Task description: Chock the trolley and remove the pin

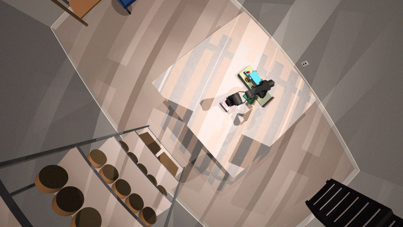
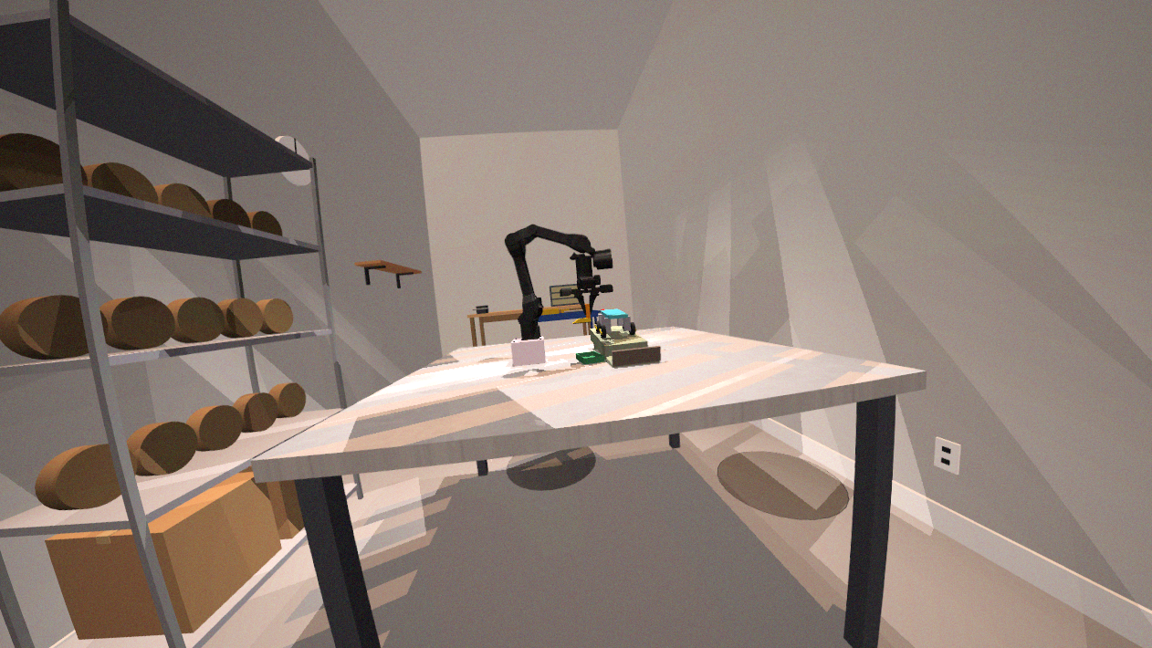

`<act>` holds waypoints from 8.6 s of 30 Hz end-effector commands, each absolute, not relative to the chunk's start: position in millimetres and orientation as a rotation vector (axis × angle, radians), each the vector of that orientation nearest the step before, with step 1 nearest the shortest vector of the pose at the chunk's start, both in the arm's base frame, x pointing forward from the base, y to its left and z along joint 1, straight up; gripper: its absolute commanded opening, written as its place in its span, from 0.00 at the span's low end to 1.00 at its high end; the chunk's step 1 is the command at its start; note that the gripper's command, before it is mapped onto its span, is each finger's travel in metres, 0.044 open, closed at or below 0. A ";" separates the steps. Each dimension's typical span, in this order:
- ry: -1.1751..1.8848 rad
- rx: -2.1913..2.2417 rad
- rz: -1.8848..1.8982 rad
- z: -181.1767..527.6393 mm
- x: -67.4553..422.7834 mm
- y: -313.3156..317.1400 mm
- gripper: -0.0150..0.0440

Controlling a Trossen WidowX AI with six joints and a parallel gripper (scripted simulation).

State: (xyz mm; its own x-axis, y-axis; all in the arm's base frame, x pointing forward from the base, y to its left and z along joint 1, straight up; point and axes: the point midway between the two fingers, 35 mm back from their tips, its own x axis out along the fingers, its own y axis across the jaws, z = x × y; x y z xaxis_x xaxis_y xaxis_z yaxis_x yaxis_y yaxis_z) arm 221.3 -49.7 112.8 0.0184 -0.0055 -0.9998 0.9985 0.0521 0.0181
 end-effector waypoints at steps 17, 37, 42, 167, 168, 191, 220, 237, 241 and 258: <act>1.210 1.171 -1.154 110.5 243.3 -125.5 0.25; 1.001 1.522 -1.485 110.4 249.1 -142.8 0.25; 0.901 1.652 -1.608 110.3 249.1 -143.4 0.25; 0.172 2.252 -2.216 43.6 273.5 -106.0 0.25; 0.172 2.252 -2.216 43.6 273.5 -106.0 0.25; 0.177 2.261 -2.215 74.8 271.7 -109.5 0.58; 0.651 2.037 -1.760 122.1 300.1 -65.1 0.58; 1.416 1.413 -1.023 147.9 301.1 84.4 0.58; 1.440 1.387 -0.992 149.0 299.6 90.3 0.58; 1.440 1.387 -0.991 133.9 300.0 94.6 0.58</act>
State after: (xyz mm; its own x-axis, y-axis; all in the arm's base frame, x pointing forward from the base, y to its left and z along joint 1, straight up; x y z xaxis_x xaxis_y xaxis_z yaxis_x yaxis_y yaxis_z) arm 299.9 92.4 139.0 0.0101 0.2931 -0.9560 0.9980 0.0565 0.0279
